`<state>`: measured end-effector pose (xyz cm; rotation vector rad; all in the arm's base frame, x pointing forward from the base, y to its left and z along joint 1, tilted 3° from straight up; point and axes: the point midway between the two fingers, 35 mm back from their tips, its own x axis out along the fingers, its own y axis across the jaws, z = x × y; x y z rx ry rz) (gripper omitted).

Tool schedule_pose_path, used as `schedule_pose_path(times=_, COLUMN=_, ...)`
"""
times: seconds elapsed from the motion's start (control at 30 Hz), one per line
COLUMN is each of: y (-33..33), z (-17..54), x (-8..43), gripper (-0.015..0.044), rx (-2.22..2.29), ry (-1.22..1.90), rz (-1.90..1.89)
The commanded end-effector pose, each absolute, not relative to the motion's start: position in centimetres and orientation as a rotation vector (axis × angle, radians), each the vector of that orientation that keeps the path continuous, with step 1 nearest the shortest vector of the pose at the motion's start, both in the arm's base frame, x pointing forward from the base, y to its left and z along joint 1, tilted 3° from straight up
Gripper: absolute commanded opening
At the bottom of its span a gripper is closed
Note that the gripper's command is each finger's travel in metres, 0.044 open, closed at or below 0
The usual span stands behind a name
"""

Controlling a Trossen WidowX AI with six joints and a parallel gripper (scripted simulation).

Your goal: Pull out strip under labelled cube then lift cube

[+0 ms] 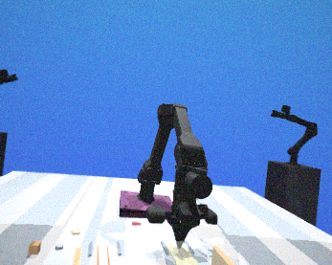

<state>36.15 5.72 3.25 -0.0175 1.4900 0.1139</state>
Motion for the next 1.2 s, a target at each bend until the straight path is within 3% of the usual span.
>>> schedule_pose_path(times=0.0, y=5.6, z=2.7, x=35.1, gripper=0.0, rx=-0.018, ry=1.51, rz=0.107)
schedule_pose_path(times=1.17, y=5.2, z=2.1, x=29.8, gripper=0.0, rx=-0.018, ry=1.515, rz=0.107)
